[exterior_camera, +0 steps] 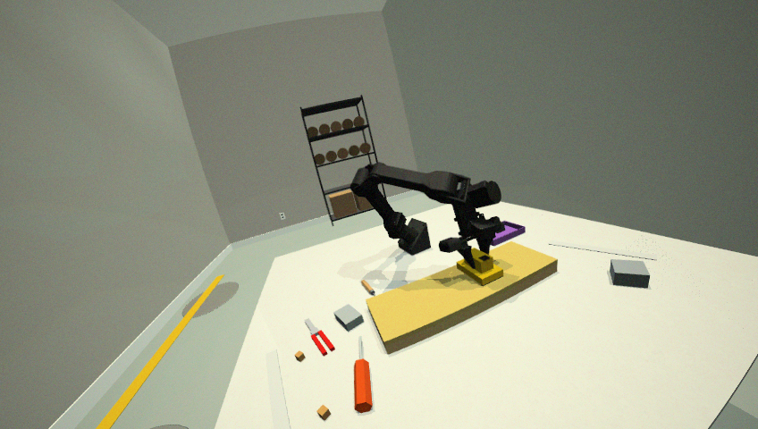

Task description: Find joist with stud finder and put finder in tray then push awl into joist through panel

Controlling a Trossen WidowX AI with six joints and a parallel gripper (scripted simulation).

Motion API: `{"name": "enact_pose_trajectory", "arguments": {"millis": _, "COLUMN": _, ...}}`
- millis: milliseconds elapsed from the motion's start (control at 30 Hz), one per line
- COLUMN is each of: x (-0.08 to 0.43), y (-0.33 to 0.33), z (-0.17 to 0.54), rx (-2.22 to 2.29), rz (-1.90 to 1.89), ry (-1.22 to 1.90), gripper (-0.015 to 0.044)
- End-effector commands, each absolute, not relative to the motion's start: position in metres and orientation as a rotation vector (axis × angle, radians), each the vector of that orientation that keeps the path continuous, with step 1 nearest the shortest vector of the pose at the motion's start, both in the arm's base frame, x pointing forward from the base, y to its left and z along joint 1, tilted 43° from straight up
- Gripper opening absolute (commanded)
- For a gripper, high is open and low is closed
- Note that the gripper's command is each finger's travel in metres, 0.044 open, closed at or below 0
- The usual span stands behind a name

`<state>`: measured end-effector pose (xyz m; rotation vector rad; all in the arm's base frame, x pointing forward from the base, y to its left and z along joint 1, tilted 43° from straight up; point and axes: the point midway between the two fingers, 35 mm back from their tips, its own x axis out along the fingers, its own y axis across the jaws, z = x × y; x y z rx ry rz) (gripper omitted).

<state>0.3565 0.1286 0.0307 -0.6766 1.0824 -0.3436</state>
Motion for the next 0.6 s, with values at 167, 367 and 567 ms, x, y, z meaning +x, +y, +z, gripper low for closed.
{"name": "enact_pose_trajectory", "arguments": {"millis": 167, "x": 0.358, "y": 0.105, "z": 0.050, "rx": -0.686, "rz": -0.348, "ry": 1.081, "gripper": 0.0000}}
{"name": "enact_pose_trajectory", "arguments": {"millis": 367, "x": 0.360, "y": 0.091, "z": 0.062, "rx": -0.687, "rz": -0.349, "ry": 1.081, "gripper": 0.0000}}
{"name": "enact_pose_trajectory", "arguments": {"millis": 567, "x": 0.361, "y": 0.077, "z": 0.075, "rx": -0.688, "rz": -0.350, "ry": 1.080, "gripper": 0.0000}}
